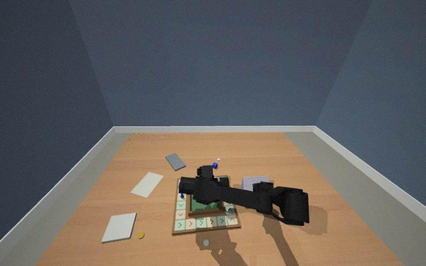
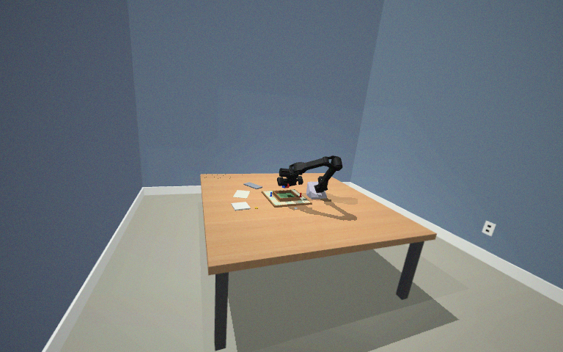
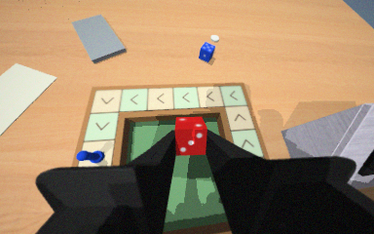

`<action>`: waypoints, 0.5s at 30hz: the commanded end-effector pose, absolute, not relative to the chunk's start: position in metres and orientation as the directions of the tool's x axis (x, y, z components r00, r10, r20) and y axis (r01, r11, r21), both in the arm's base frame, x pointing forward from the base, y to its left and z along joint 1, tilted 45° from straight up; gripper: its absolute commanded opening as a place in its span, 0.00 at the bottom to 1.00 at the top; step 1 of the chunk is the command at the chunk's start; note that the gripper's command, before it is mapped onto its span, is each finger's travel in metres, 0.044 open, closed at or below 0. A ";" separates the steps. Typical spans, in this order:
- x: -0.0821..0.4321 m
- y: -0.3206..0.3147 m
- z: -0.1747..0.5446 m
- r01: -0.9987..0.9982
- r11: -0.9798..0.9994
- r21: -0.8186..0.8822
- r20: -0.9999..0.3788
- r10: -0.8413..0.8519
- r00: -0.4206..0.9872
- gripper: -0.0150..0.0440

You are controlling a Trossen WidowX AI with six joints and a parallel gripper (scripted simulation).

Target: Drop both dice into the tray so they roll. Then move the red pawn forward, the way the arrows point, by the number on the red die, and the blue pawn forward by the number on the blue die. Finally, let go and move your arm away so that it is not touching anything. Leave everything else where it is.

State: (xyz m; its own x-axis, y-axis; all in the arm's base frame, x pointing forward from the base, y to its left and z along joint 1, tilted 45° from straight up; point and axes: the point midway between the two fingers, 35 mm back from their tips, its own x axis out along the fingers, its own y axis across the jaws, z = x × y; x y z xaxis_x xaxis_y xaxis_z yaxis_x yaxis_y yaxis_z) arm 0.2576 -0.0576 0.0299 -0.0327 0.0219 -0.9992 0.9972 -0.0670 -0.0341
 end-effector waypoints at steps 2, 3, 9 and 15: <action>0.258 -0.058 0.031 0.996 -0.087 0.009 -0.997 -0.074 0.003 0.25; 0.258 -0.058 0.033 0.996 -0.087 0.010 -0.997 -0.074 0.003 0.25; 0.269 -0.062 0.075 0.996 -0.087 0.010 -0.997 -0.075 0.003 0.25; 0.267 -0.061 0.073 0.996 -0.087 0.010 -0.997 -0.075 0.003 0.25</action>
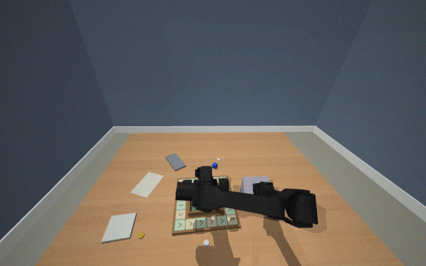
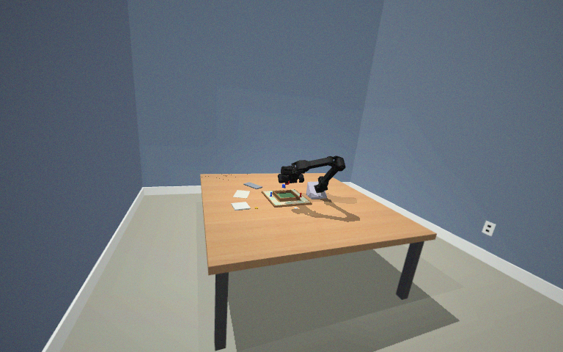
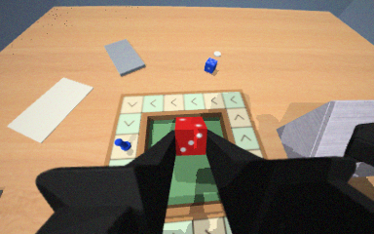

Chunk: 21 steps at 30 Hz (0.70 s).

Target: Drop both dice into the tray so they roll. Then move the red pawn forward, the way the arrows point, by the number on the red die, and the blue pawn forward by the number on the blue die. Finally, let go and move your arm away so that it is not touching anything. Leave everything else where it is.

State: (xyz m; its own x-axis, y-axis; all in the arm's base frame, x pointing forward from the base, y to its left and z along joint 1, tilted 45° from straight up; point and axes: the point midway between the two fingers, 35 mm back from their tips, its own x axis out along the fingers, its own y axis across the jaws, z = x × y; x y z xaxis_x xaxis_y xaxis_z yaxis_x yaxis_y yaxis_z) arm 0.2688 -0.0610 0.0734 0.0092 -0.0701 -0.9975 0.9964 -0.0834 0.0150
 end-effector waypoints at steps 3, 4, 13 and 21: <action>0.269 -0.061 0.073 0.996 -0.083 0.015 -0.998 -0.070 0.009 0.25; 0.269 -0.061 0.073 0.996 -0.083 0.015 -0.998 -0.070 0.009 0.25; 0.269 -0.061 0.073 0.996 -0.083 0.015 -0.998 -0.070 0.009 0.43; 0.266 -0.087 0.099 0.996 -0.087 0.010 -0.997 -0.075 0.003 0.79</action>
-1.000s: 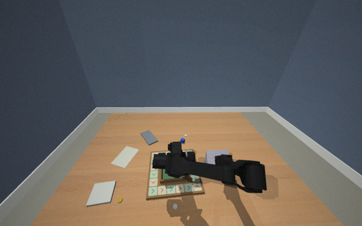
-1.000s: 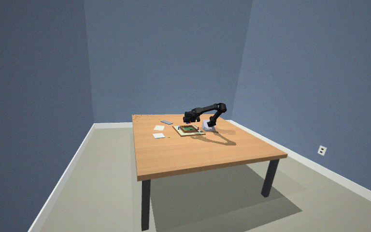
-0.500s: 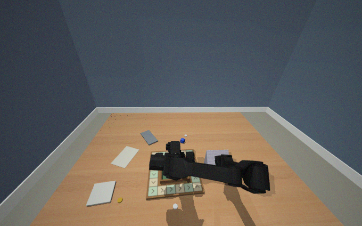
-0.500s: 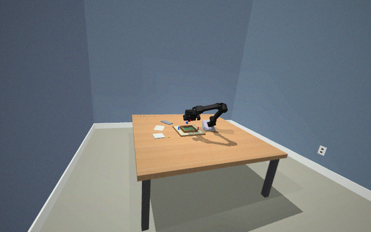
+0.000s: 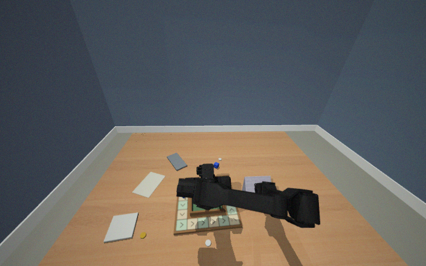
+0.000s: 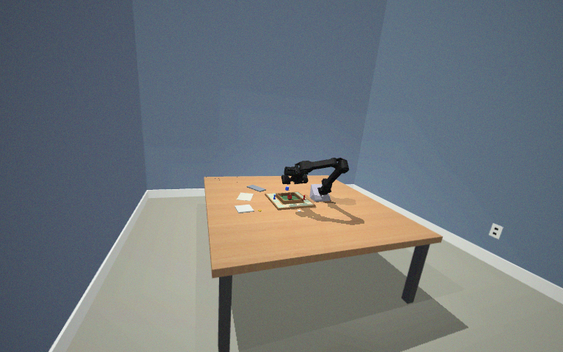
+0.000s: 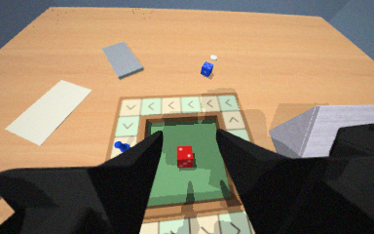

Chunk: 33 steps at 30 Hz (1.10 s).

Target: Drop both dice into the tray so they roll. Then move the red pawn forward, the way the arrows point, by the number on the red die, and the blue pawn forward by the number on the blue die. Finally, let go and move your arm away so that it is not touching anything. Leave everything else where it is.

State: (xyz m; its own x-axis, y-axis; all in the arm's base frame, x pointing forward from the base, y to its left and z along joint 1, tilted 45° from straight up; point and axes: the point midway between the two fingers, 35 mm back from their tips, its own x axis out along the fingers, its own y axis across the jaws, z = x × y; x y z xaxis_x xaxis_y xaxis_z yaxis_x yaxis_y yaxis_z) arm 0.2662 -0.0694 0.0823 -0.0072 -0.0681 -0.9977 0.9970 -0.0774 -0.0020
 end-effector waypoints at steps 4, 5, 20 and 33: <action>0.265 -0.089 0.100 0.996 -0.084 0.002 -0.998 -0.059 -0.003 0.97; 0.264 -0.087 0.095 0.997 -0.074 -0.018 -1.000 -0.008 -0.018 1.00; 0.261 -0.087 0.045 0.999 -0.043 -0.001 -0.761 0.648 0.027 0.91; 0.214 -0.192 -0.081 0.770 0.446 0.456 -0.742 0.669 0.052 0.72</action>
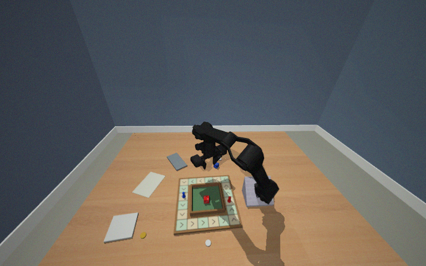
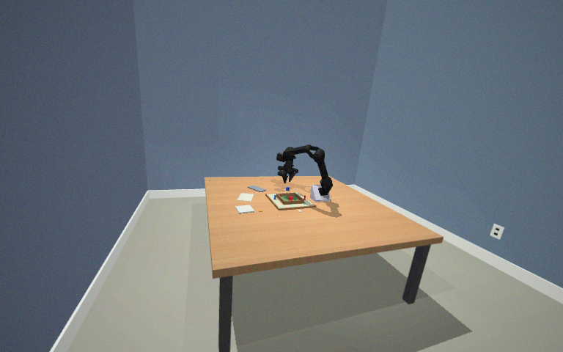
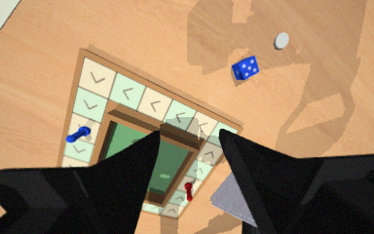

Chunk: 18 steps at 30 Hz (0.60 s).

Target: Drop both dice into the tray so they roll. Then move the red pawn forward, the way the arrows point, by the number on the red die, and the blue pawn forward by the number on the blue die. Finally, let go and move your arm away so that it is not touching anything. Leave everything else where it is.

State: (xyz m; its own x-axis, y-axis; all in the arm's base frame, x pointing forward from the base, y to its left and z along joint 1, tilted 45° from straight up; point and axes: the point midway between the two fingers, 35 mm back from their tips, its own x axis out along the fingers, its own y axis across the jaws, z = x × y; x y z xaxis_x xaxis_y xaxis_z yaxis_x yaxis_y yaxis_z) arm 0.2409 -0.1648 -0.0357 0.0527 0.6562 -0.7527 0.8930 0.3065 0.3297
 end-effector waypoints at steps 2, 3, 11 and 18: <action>0.204 -0.200 -0.097 0.714 0.489 0.501 -0.737 0.674 0.056 0.72; 0.198 -0.203 -0.105 0.684 0.509 0.523 -0.734 0.677 0.058 0.72; 0.182 -0.214 -0.131 0.576 0.566 0.590 -0.724 0.686 0.067 0.72; 0.184 -0.207 -0.139 0.576 0.566 0.590 -0.724 0.687 0.067 0.72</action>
